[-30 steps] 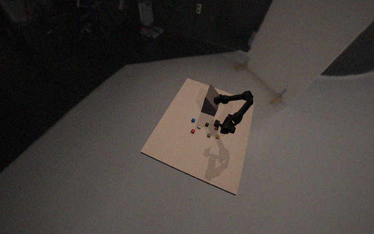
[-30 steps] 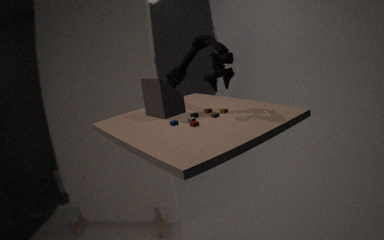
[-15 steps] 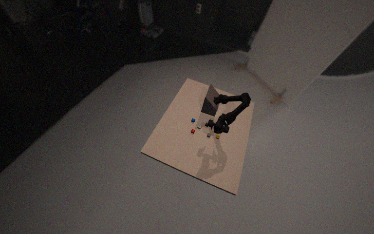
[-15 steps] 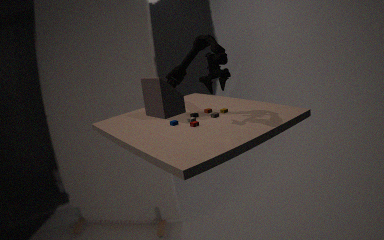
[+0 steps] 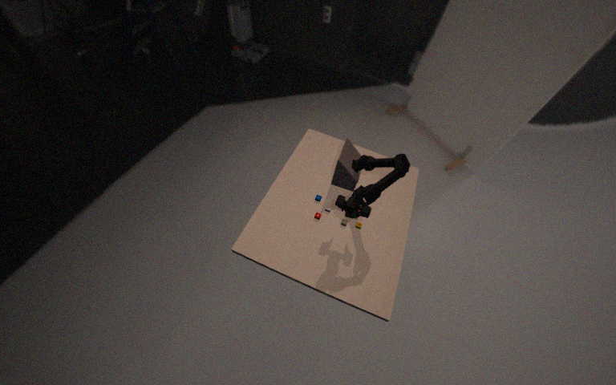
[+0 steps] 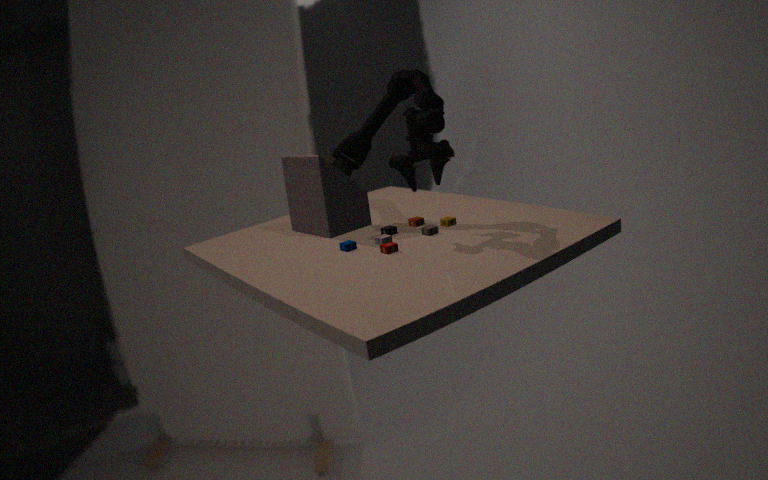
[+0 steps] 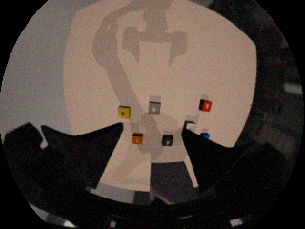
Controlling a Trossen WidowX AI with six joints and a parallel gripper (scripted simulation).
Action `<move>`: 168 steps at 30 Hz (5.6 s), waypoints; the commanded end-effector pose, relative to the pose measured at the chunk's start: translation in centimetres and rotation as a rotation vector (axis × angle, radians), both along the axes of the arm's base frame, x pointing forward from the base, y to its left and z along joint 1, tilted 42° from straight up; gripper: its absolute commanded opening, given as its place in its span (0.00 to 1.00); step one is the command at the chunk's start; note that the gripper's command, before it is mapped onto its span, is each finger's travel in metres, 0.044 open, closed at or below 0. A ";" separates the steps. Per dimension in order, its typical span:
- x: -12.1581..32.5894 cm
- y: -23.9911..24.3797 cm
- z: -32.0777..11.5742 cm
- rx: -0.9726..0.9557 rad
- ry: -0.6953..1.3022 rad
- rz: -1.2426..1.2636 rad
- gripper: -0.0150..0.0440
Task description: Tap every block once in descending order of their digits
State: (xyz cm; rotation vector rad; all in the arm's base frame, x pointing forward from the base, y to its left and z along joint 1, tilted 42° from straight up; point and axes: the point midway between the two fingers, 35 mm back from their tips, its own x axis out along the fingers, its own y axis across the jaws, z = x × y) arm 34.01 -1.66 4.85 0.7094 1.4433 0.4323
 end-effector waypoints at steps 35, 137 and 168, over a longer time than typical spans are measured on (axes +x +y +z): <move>0.7 -12.3 -10.5 -0.012 -0.004 0.003 0.93; -10.6 5.4 3.3 0.001 0.005 0.003 0.29; -9.7 12.3 -4.1 0.006 0.005 0.004 0.29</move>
